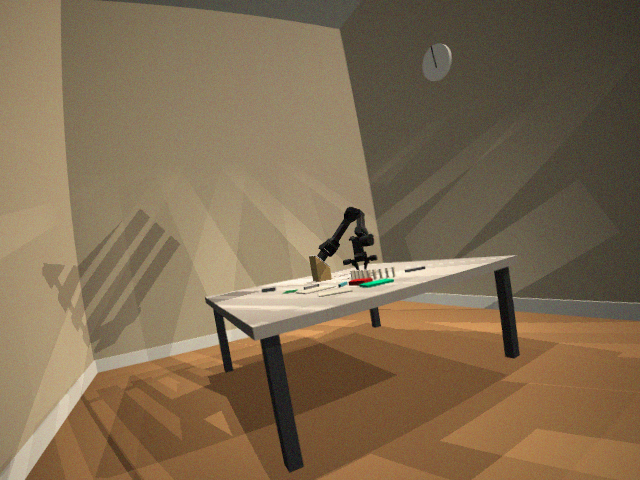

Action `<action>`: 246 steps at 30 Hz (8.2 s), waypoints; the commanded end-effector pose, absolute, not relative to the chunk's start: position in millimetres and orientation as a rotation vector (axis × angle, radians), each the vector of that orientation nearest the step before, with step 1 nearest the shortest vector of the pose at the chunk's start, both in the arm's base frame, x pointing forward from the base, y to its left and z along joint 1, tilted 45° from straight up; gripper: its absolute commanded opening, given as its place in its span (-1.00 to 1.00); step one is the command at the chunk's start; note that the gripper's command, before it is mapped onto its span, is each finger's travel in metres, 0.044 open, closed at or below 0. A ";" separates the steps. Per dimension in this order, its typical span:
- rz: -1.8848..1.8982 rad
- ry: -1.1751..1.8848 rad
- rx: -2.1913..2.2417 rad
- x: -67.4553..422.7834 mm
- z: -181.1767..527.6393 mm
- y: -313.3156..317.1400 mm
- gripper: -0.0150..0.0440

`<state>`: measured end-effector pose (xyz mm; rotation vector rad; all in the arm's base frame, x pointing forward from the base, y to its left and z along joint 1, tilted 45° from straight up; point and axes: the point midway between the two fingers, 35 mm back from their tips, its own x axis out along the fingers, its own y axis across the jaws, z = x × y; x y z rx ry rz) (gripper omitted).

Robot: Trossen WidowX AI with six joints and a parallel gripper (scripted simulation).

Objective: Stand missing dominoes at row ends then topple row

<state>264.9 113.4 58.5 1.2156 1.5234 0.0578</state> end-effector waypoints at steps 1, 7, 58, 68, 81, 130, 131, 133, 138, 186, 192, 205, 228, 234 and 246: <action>0.050 1.522 1.217 265.2 57.8 112.9 -0.40; 0.050 1.522 1.217 265.2 57.8 112.9 -0.40; 0.519 1.290 0.417 196.9 199.2 77.9 -0.40; 0.466 1.186 0.182 213.5 175.3 82.3 -0.40; 0.393 0.977 -0.034 237.9 162.2 95.1 -0.40; 0.161 0.086 0.141 224.8 216.8 148.8 -0.40; 0.157 0.074 0.158 222.6 217.6 148.4 -0.40; 0.149 0.052 0.193 218.3 219.1 147.2 -0.40; 0.127 0.005 0.285 207.2 221.4 142.8 -0.40; 0.013 -0.044 0.782 161.6 198.7 103.6 -0.40; 0.026 -0.047 0.782 164.9 198.1 111.6 -0.40; 0.057 -0.043 0.824 169.8 199.6 128.4 -0.40; 0.032 -0.027 0.797 177.7 175.4 153.0 -0.40; 0.025 -0.023 0.795 179.6 167.5 158.5 -0.40; 0.010 -0.015 0.791 183.4 149.8 168.2 -0.40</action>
